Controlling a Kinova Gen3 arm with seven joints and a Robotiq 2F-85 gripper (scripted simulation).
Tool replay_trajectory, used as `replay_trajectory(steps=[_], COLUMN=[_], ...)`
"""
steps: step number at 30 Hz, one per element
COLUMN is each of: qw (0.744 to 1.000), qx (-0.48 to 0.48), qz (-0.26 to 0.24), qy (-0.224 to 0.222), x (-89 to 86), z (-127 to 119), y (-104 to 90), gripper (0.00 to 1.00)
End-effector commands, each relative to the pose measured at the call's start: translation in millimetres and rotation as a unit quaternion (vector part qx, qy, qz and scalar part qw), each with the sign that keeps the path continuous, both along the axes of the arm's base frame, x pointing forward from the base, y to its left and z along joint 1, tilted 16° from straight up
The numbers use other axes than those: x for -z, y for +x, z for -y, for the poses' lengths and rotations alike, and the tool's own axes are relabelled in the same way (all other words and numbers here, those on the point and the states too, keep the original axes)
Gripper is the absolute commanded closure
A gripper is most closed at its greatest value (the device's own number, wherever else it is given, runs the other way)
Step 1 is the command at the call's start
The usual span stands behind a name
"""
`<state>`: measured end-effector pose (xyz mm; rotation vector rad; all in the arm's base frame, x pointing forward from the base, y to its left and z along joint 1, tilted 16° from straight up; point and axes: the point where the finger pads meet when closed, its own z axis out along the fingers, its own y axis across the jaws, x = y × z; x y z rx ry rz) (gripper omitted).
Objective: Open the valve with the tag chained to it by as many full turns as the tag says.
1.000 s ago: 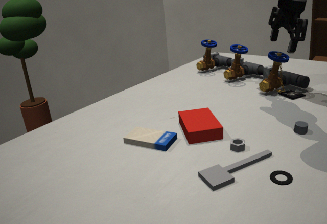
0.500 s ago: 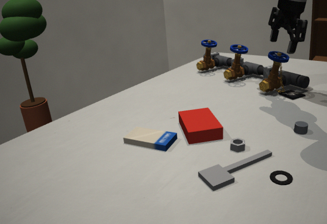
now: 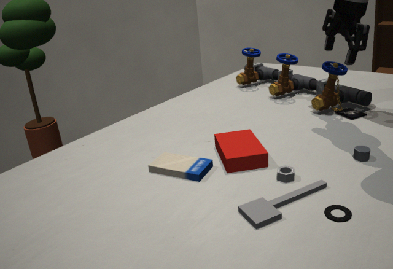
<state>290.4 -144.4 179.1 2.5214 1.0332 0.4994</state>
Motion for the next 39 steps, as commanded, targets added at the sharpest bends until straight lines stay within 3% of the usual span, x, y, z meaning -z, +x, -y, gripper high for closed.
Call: replay_trajectory(steps=[1,39], qw=[1.0,1.0], qx=[0.0,0.0], qz=[-0.002,-0.001], qy=[0.001,0.001], x=[1.6,9.6], z=[0.7,2.8], y=[1.3,6.2], gripper=[0.0,0.0])
